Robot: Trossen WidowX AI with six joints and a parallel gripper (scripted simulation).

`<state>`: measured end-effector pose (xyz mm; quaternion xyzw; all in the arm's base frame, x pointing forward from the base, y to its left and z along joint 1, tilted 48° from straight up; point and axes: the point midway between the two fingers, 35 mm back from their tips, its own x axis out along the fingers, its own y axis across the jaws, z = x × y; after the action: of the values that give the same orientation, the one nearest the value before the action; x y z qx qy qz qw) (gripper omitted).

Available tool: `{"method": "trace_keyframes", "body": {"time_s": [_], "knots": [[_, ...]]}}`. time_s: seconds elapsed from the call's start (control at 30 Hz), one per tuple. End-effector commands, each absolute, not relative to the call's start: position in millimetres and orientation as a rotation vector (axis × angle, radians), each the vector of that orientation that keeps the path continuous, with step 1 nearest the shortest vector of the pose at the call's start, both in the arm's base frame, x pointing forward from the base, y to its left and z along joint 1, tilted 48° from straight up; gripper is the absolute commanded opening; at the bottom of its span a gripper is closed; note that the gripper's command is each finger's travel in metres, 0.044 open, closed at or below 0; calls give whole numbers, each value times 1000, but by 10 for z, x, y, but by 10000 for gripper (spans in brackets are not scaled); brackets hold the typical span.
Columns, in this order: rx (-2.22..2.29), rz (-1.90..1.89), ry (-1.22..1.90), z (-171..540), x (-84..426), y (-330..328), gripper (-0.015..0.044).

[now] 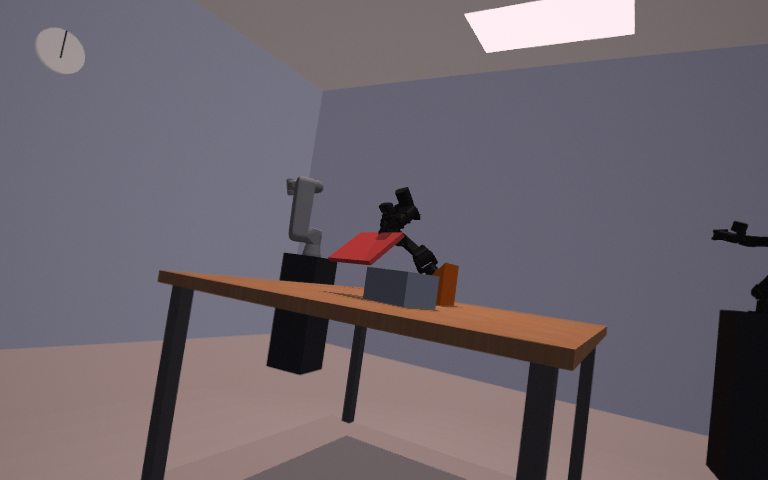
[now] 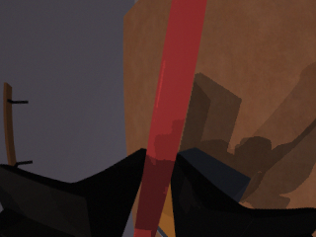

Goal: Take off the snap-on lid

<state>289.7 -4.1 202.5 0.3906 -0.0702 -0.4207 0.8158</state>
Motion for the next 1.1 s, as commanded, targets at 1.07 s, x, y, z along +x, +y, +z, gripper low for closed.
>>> {"method": "trace_keyframes", "body": {"time_s": [1.07], "knots": [[829, -893, -143, 2496, 2510, -426, 0]]}}
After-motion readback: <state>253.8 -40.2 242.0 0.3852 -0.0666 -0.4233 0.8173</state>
